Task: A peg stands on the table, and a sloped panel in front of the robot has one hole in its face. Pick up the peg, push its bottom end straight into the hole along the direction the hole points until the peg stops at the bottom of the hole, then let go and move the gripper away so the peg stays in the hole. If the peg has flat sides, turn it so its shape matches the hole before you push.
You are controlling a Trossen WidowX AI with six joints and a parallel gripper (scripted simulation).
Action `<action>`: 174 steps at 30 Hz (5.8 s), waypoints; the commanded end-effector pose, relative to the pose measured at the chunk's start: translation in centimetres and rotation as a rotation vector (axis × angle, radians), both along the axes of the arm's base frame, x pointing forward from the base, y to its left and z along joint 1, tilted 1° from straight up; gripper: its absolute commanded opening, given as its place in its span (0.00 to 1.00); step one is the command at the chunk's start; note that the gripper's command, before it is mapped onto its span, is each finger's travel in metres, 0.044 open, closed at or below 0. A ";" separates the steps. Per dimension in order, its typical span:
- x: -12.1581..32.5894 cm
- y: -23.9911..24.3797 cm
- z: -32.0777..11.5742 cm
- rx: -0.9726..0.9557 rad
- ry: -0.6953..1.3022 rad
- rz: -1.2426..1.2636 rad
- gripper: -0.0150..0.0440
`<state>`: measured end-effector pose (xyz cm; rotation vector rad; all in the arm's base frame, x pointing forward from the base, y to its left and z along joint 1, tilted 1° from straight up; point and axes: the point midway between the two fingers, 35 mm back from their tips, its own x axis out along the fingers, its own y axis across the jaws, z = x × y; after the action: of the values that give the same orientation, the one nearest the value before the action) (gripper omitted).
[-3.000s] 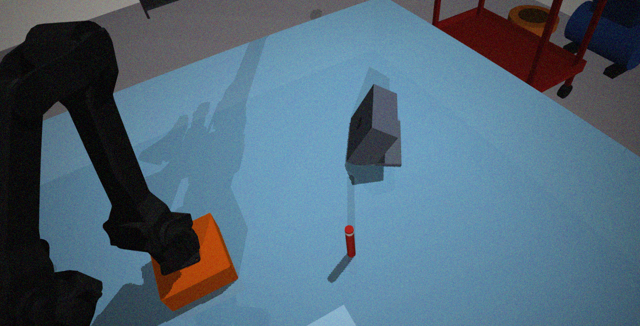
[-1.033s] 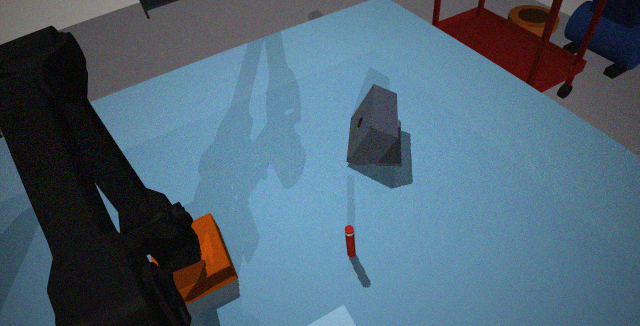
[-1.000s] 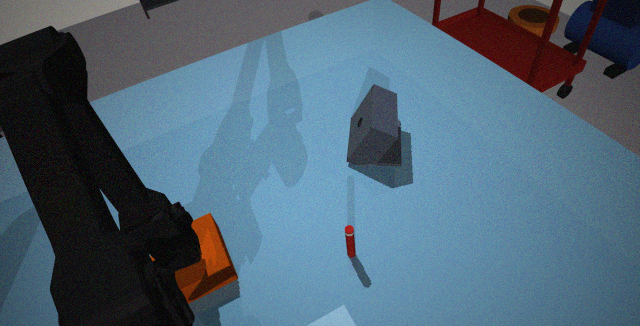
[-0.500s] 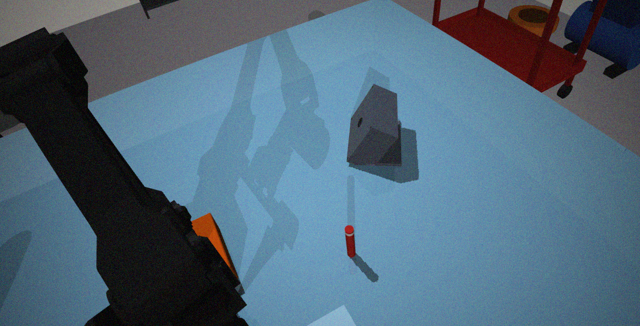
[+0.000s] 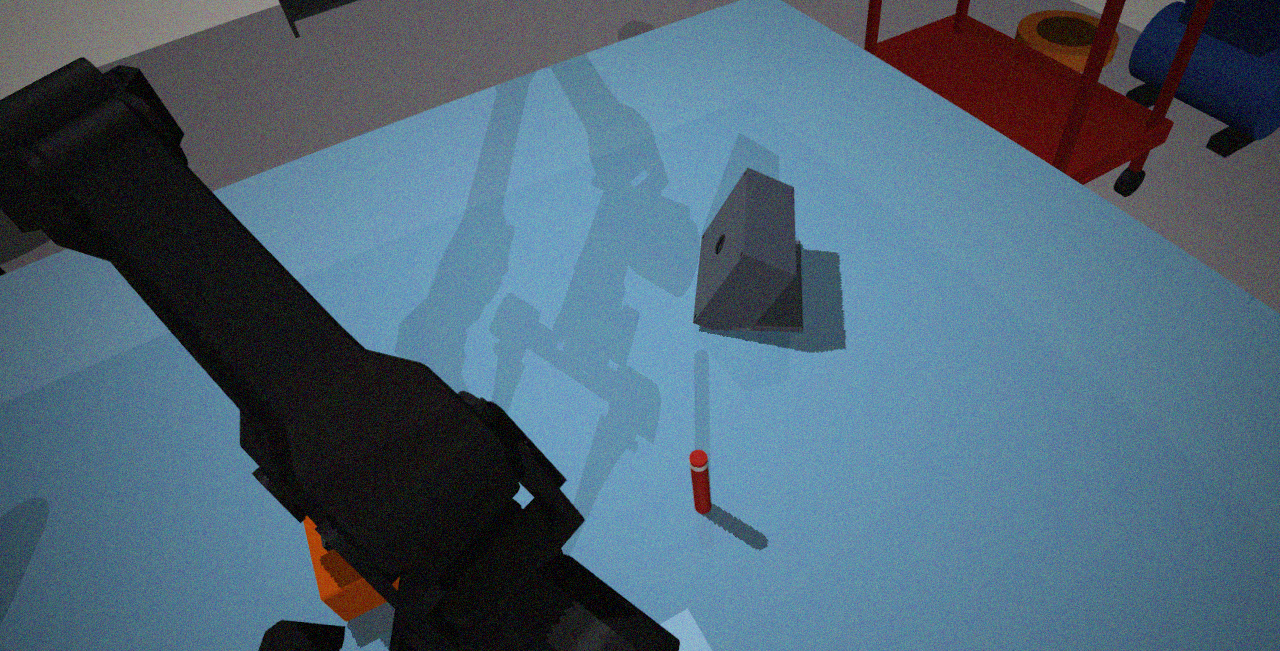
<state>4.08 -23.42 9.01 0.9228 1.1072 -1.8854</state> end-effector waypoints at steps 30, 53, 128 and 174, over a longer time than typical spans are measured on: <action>14.3 5.0 -0.3 0.421 -0.039 1.149 1.00; 22.3 12.6 0.2 0.605 -0.022 1.949 1.00; 23.1 13.1 -5.7 0.605 -0.018 2.013 0.31; 23.4 14.0 1.9 0.612 0.052 2.074 0.25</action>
<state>27.28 -9.64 11.01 -0.2289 1.5558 0.1492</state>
